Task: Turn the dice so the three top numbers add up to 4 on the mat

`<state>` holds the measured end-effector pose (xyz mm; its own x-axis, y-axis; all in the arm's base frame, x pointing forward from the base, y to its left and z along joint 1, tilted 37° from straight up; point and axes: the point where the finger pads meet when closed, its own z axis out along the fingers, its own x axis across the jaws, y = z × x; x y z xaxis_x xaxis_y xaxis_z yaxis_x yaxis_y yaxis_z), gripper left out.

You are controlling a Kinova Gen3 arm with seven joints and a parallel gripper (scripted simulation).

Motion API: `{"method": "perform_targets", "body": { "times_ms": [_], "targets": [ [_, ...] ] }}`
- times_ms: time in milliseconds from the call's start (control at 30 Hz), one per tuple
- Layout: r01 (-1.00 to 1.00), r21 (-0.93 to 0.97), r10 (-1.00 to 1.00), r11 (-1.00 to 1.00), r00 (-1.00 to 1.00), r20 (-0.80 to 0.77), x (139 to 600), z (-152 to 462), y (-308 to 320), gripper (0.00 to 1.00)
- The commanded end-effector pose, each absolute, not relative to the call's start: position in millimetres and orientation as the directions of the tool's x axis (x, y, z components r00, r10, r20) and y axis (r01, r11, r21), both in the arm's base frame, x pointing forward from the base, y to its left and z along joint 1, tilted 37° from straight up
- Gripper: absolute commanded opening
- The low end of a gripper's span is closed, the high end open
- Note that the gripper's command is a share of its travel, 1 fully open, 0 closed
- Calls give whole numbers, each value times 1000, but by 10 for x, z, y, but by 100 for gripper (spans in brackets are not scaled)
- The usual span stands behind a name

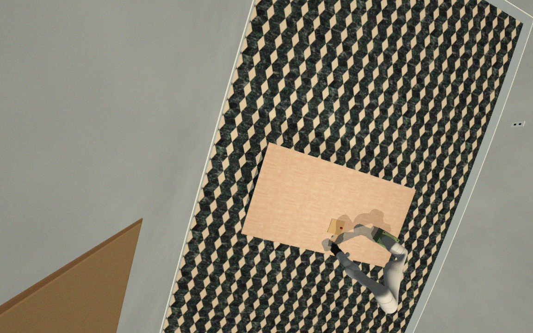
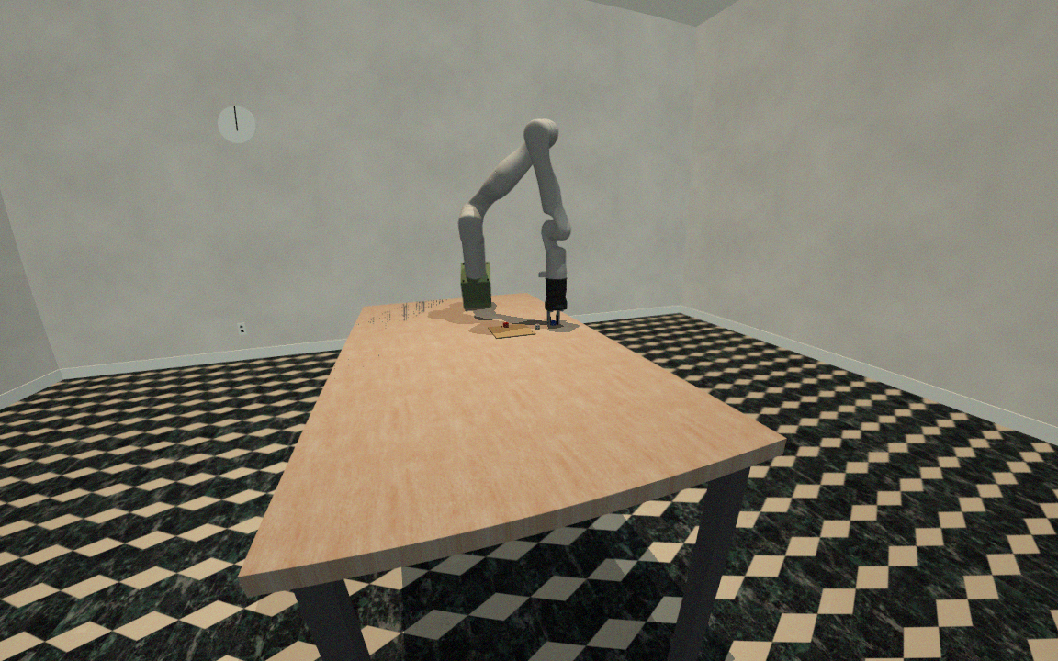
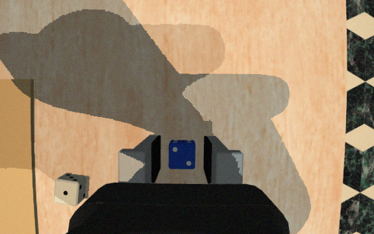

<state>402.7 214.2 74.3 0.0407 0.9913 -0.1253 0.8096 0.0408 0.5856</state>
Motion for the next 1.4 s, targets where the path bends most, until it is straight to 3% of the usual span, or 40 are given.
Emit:
{"method": "perform_targets", "body": {
  "times_ms": [0, 167, 200, 1367],
  "targets": [
    [809, 586, 991, 41, 40, -124, 4026, 747, 2147, 64],
    [809, 586, 991, 41, 40, -124, 4026, 747, 2147, 64],
    [809, 586, 991, 41, 40, -124, 4026, 747, 2147, 34],
    [809, 586, 991, 41, 40, -124, 4026, 748, 2147, 34]
  ]
}}
